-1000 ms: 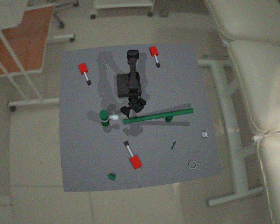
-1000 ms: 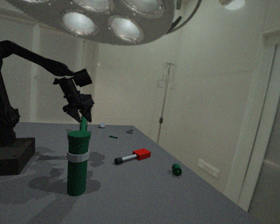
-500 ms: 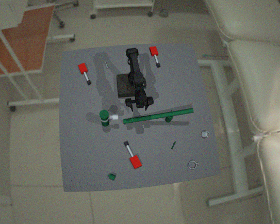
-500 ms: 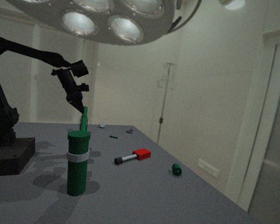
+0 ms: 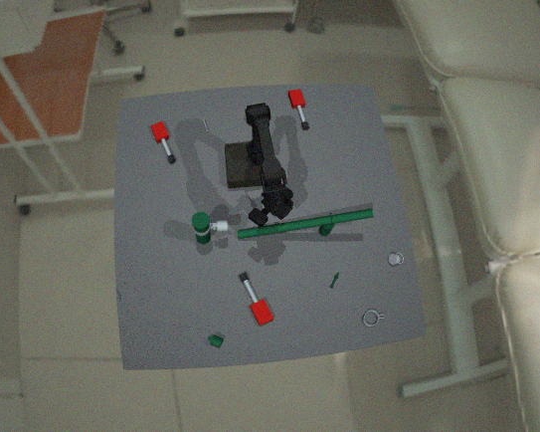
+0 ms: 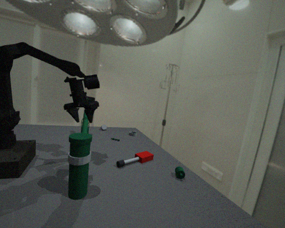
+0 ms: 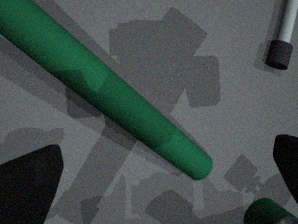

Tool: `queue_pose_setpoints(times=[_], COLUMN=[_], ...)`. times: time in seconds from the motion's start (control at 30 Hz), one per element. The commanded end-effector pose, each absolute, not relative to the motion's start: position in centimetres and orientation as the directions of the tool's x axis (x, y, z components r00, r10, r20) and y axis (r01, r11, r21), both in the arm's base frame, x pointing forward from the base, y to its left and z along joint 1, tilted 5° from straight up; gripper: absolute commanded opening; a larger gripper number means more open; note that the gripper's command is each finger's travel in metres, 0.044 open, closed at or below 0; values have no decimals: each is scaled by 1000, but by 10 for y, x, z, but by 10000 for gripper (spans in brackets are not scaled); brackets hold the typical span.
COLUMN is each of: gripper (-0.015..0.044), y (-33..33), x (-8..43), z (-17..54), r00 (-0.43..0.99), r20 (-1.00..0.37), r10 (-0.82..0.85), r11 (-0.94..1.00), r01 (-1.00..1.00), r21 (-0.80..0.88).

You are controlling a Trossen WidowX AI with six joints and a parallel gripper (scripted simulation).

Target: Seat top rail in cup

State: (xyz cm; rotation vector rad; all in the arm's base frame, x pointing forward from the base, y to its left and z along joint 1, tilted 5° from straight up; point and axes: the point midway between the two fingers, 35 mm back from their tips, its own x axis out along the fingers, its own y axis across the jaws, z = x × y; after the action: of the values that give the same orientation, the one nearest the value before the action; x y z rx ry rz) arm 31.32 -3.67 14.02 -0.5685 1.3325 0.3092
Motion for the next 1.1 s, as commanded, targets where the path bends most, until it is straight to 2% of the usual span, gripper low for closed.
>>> queue_pose_setpoints(times=[0.0, 0.07, 0.13, 0.53, 0.73, 1.07], gripper=[440, 440, 440, 440, 440, 440], y=[-31, -30, -29, -29, -31, -32], x=[319, 320, 320, 320, 319, 318], z=[109, 99, 95, 95, 62, 45], r00=[46, -12, -33, -33, -33, -33], r20=[-996, -998, -997, -997, -997, -997], r10=[-74, -66, -63, -63, -63, -63], r11=[418, 259, 199, 199, 200, 199], r01=[-905, -966, -980, -980, -980, -980], r21=[-73, -5, 20, 20, 20, 20])
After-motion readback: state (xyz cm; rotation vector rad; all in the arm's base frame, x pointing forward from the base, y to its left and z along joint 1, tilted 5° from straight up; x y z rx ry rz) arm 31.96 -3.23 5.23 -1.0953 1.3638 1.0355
